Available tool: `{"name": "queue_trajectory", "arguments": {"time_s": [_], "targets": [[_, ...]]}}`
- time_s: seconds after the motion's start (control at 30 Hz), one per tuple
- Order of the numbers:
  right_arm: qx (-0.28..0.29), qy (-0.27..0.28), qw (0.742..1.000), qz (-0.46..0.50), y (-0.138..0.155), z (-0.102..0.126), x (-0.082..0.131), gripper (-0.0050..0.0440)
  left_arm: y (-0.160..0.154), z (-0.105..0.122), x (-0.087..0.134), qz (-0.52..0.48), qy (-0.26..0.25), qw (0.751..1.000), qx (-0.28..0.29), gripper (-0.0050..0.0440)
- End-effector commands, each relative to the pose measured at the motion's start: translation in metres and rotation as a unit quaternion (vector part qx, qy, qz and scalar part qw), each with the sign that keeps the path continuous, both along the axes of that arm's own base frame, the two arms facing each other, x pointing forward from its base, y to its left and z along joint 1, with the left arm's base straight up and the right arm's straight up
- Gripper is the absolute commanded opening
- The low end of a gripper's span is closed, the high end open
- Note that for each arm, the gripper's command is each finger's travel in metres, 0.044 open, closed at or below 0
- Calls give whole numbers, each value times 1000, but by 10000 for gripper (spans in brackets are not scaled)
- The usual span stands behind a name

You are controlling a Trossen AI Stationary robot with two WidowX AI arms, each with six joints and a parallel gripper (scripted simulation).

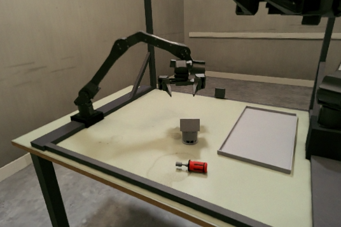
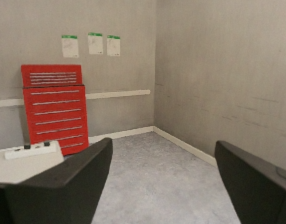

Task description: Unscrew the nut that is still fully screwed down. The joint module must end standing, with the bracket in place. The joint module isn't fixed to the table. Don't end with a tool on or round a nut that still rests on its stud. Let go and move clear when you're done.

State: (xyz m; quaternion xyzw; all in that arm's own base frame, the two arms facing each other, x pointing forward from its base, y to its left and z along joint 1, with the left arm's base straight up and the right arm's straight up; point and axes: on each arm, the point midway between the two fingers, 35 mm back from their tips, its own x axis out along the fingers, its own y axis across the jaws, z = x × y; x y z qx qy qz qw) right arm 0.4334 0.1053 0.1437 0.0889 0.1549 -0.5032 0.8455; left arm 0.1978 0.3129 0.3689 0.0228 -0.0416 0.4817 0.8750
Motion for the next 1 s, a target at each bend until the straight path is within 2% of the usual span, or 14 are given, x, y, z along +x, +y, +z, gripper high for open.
{"name": "queue_trajectory", "arguments": {"time_s": [0.0, 0.43, 0.6, 0.97], "targets": [[24, -12, 1000, 9, -4, 18, -3, 400, -4, 12, -1, -1, -8, 1000, 12, 300], [112, 20, 992, 57, -17, 33, -15, 400, -4, 12, -1, -1, -8, 1000, 12, 300], [112, 20, 992, 57, -17, 33, -15, 400, -4, 12, -1, -1, -8, 1000, 12, 300], [171, 26, 974, 144, -22, 51, -24, 400, -4, 12, -1, -1, -8, 1000, 12, 300]]}}
